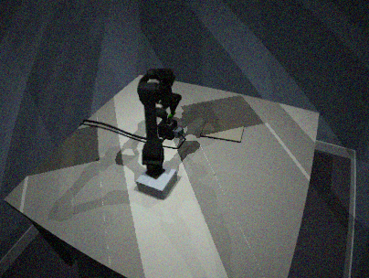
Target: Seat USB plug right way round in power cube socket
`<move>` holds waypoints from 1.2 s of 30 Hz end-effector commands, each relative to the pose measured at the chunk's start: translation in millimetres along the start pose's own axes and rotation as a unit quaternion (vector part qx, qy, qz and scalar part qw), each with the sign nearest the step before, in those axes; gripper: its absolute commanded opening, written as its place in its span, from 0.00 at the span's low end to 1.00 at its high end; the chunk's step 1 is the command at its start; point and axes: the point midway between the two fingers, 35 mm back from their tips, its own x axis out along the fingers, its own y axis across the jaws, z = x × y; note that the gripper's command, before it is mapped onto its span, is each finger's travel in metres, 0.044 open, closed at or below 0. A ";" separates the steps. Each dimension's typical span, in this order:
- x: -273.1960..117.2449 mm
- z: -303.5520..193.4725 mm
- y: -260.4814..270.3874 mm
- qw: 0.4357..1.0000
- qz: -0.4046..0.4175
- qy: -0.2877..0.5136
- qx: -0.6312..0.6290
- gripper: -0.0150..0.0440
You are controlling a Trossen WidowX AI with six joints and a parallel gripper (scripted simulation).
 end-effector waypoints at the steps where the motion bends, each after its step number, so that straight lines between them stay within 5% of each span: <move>1: -0.2 0.1 -0.1 1.000 0.000 0.000 0.000 0.69; 10: -0.2 0.1 -0.1 1.000 0.000 0.000 0.000 0.29; 36: -4.3 0.0 0.1 1.000 0.000 0.000 0.000 0.25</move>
